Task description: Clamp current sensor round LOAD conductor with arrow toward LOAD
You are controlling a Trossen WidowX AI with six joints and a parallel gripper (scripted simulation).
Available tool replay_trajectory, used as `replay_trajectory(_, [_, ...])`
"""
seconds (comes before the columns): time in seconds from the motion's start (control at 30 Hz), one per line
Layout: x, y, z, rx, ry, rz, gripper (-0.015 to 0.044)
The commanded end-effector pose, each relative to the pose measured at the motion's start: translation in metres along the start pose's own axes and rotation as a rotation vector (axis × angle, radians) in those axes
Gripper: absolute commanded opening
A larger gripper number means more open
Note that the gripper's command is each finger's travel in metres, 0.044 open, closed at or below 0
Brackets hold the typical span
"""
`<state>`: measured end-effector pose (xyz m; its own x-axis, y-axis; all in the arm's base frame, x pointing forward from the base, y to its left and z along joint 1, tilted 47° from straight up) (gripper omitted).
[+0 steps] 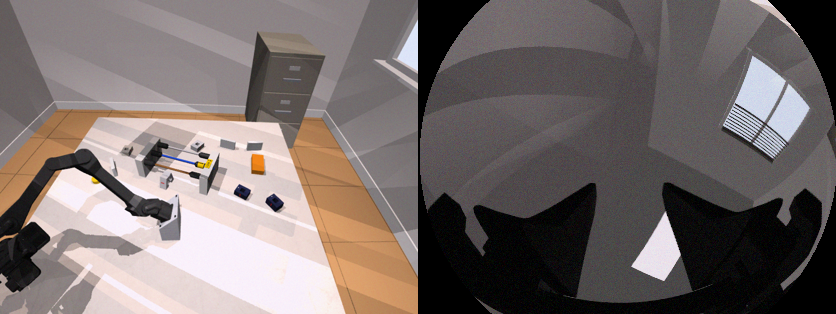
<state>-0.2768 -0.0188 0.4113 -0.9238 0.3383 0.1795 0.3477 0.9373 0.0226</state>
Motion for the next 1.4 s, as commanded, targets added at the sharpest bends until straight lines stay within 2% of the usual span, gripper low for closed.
replay_trajectory(0.0, [0.001, 0.002, 0.0, -0.003, 0.007, 0.01, 0.0257])
replay_trajectory(0.23, [0.023, 0.077, 0.017, -0.178, 0.258, 0.384, 0.044])
replay_trajectory(0.53, [0.014, 0.192, 0.035, -0.583, 0.535, 0.849, 0.044])
replay_trajectory(0.87, [-0.053, 0.31, 0.041, -1.217, 0.692, 1.22, 0.044])
replay_trajectory(1.1, [-0.13, 0.363, 0.041, -1.707, 0.647, 1.335, 0.044])
replay_trajectory(1.23, [-0.167, 0.377, 0.04, -1.919, 0.583, 1.346, 0.044])
replay_trajectory(1.37, [-0.217, 0.39, 0.035, -2.212, 0.459, 1.334, 0.044])
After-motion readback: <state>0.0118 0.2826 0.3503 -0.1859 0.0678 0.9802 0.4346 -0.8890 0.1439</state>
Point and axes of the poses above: the point midway between the two fingers, 35 mm back from their tips, its own y axis back along the fingers, its own x axis across the jaws, z = x × y, the point moved 5 cm from there along y, back along the fingers, and after that the axes turned 15 degrees about -y, right-handed, at the moved point
